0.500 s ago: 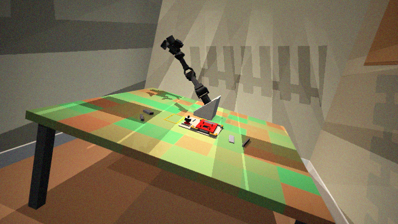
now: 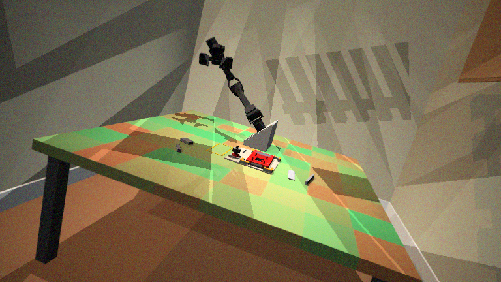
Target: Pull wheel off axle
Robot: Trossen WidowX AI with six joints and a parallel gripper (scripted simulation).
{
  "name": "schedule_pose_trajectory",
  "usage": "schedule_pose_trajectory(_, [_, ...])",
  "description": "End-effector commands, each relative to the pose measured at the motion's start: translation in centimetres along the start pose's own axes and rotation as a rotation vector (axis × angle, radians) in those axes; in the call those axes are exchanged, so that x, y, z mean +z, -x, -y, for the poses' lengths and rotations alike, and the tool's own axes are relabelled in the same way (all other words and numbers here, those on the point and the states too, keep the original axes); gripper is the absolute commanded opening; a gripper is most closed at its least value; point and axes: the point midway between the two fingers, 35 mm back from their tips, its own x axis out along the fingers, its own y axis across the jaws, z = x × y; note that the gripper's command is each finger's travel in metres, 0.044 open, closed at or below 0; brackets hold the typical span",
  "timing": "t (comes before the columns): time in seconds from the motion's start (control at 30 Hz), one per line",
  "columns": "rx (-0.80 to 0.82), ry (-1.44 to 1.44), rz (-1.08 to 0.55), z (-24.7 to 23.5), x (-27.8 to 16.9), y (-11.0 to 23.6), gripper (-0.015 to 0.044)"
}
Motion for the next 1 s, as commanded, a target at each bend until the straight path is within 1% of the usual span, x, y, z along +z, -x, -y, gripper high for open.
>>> schedule_pose_trajectory(0.0, [0.021,-0.274,-0.179,-1.2,1.0,-6.7,0.03])
schedule_pose_trajectory(0.13, [-0.003,-0.457,-0.296,-2.3,1.0,-10.9,0.03])
schedule_pose_trajectory(0.27, [-0.01,-0.585,-0.411,-4.5,0.4,-14.6,0.03])
schedule_pose_trajectory(0.4, [-0.063,-0.735,-0.532,-6.6,-0.6,-18.4,0.03])
schedule_pose_trajectory(0.67, [-0.306,-1.048,-0.716,-10.2,-3.4,-25.5,0.03])
schedule_pose_trajectory(0.8, [-0.45,-1.175,-0.769,-12.0,-5.1,-28.4,0.03])
schedule_pose_trajectory(0.97, [-0.599,-1.263,-0.848,-14.9,-8.3,-31.3,0.03])
